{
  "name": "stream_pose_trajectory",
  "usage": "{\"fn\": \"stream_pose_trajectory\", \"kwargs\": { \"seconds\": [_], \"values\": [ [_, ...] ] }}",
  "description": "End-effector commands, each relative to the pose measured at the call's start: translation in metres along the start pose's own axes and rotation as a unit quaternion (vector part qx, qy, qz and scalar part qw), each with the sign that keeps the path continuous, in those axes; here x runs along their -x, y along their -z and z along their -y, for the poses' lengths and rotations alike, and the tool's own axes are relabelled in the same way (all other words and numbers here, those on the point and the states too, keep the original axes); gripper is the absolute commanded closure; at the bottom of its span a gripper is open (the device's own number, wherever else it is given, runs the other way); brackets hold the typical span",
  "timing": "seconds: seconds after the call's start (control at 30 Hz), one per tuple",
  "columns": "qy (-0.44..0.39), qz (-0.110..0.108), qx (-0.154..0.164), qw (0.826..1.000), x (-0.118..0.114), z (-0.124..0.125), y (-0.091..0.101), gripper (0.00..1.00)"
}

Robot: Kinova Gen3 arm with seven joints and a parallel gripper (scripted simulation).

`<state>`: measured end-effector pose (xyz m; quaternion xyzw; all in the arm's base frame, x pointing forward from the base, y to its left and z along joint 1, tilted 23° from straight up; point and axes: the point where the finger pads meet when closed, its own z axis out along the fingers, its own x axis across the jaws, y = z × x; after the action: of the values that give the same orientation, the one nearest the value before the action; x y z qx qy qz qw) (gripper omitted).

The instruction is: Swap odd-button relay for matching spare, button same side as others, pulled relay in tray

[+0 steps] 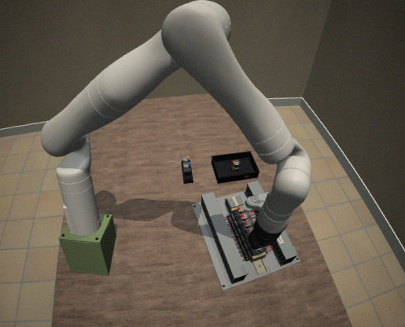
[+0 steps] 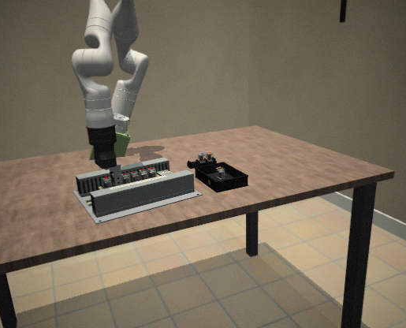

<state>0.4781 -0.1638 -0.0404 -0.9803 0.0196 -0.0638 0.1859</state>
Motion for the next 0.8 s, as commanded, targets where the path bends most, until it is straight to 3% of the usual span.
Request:
{"fn": "stream_pose_trajectory", "kwargs": {
  "seconds": [0.0, 0.77],
  "values": [
    [-0.001, -0.002, 0.0, 1.0, -0.0008, -0.0005, 0.0, 1.0],
    [-0.002, -0.002, -0.001, 1.0, -0.0009, -0.0006, -0.0015, 1.0]
  ]
}}
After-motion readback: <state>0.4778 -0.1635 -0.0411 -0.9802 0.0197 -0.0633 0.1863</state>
